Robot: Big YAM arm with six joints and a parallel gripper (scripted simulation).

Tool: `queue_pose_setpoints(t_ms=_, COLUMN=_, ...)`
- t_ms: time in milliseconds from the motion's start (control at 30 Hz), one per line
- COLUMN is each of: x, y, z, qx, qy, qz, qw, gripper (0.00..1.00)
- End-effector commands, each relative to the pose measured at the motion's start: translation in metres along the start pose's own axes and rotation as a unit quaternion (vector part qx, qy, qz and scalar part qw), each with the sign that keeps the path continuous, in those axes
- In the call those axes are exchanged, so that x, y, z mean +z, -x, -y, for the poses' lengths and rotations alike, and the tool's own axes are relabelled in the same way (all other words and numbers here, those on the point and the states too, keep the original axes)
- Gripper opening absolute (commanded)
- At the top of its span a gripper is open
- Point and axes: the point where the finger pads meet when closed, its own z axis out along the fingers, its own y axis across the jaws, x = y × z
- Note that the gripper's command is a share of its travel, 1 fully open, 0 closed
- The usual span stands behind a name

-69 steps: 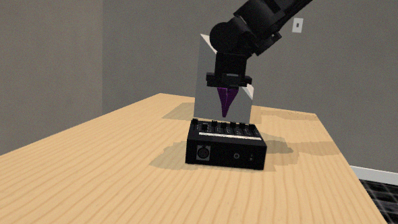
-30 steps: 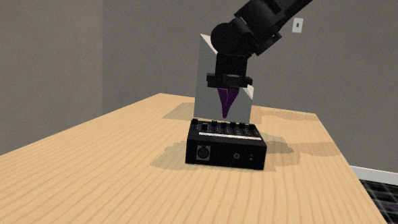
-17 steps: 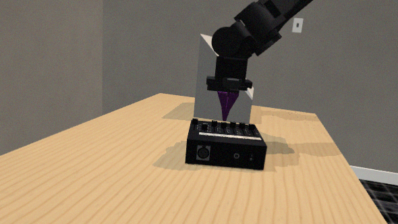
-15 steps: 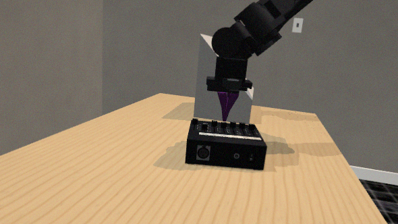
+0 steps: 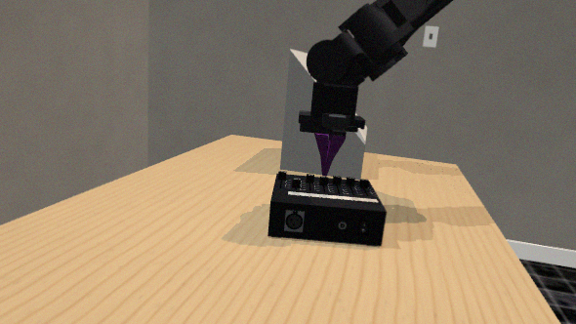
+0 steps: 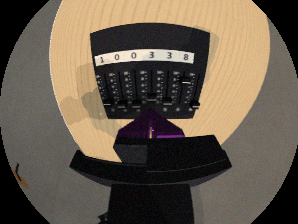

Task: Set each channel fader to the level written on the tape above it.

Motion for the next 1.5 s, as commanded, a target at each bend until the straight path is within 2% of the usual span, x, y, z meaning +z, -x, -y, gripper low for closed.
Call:
queue_pose_setpoints(t_ms=0, x=0.007, y=0.002, z=-0.002, qx=-0.006, qy=0.002, qz=-0.004, qw=1.000, gripper=0.00)
queue_pose_setpoints(t_ms=267, x=0.004, y=0.013, z=-0.003, qx=-0.008, qy=0.002, qz=0.000, qw=1.000, gripper=0.00)
queue_pose_setpoints(t_ms=467, x=0.005, y=0.010, z=-0.003, qx=-0.002, qy=0.003, qz=-0.007, qw=1.000, gripper=0.00)
queue_pose_setpoints(t_ms=1467, x=0.005, y=0.014, z=-0.003, qx=-0.003, qy=0.003, qz=-0.006, qw=1.000, gripper=0.00)
